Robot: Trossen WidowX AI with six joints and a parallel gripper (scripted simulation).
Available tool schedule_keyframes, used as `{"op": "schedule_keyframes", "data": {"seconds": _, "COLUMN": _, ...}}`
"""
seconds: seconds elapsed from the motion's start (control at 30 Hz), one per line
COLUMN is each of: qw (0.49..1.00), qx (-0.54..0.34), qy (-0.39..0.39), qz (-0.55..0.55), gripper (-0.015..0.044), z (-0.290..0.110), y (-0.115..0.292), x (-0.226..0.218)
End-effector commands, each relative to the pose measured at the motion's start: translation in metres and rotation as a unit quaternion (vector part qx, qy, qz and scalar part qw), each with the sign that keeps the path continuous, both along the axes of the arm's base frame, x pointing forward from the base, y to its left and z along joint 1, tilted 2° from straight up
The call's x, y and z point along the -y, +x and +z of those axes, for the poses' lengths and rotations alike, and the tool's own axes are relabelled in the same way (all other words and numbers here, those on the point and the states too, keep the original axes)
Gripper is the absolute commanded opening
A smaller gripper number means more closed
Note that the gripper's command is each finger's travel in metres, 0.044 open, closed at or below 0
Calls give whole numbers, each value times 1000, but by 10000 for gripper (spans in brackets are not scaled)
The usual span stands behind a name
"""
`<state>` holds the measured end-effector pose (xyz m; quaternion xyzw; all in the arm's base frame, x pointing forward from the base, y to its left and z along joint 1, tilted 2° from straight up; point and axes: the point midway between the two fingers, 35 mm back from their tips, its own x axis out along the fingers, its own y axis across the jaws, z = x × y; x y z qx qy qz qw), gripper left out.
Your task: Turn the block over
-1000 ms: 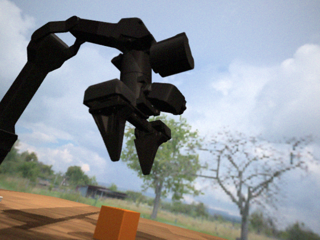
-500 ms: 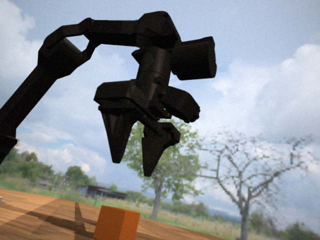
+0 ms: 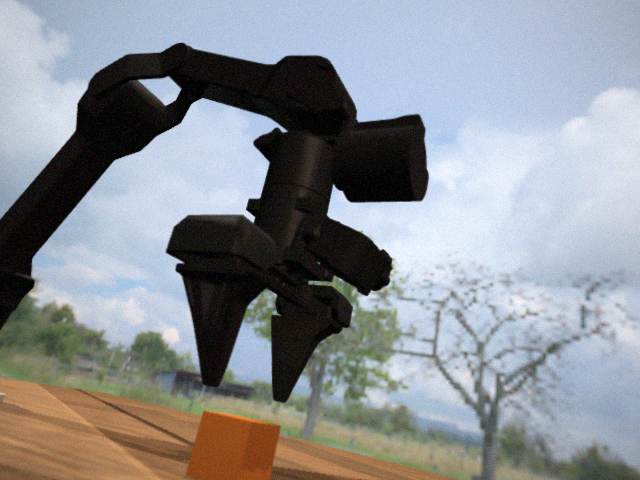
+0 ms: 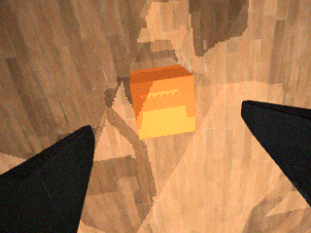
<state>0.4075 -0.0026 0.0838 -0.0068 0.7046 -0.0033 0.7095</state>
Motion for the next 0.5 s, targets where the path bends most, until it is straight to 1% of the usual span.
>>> {"op": "schedule_keyframes", "data": {"seconds": 0.0, "qw": 1000, "qx": -1, "qy": -2, "qz": 0, "gripper": 440, "z": -8, "y": 0, "x": 1}}
{"op": "schedule_keyframes", "data": {"seconds": 0.47, "qw": 1000, "qx": -1, "qy": -2, "qz": 0, "gripper": 440, "z": -31, "y": 0, "x": 1}}
